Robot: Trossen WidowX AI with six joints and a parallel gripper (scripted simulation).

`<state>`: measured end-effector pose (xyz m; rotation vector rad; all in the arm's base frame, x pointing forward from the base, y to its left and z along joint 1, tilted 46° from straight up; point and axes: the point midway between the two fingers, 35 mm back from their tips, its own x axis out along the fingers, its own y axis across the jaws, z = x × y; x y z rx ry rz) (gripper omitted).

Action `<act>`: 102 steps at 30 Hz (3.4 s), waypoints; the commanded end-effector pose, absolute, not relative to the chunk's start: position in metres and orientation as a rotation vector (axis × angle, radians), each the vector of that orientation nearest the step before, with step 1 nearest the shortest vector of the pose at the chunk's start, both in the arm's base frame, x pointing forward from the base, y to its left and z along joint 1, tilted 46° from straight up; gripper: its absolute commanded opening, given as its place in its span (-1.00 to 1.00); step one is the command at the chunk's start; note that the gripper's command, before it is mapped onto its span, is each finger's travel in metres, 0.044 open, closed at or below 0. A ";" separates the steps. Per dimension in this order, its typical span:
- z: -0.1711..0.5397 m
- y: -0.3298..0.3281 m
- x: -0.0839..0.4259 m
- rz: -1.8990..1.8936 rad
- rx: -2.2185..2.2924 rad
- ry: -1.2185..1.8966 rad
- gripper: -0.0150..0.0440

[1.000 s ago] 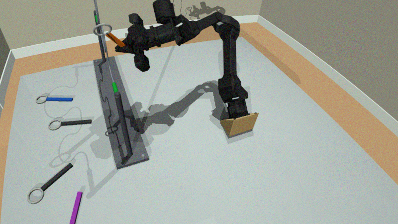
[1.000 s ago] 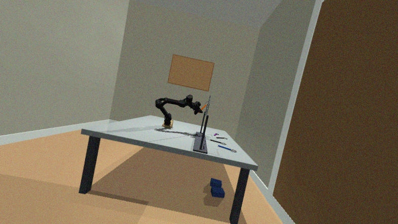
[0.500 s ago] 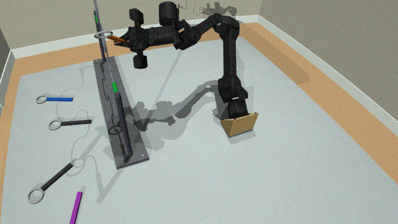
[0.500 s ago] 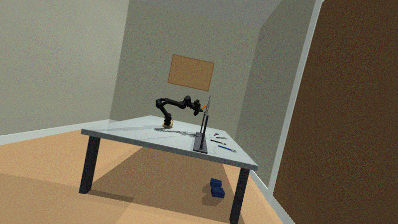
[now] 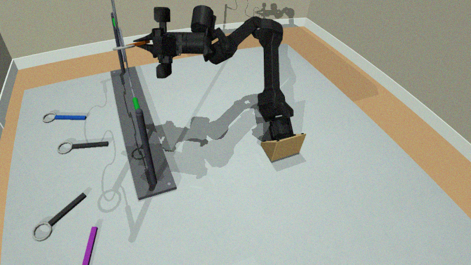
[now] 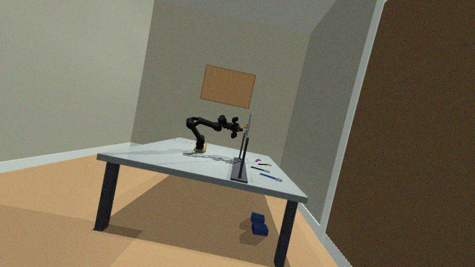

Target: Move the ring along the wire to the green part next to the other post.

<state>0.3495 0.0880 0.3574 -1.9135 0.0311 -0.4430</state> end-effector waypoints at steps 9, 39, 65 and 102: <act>0.370 0.095 0.348 -0.513 -2.157 -0.064 -1.00; 0.381 0.100 0.347 -0.624 -2.506 -0.218 -1.00; 0.333 0.049 0.357 -0.508 -2.112 -0.045 -1.00; 0.210 0.029 0.370 -0.218 -1.302 0.156 -1.00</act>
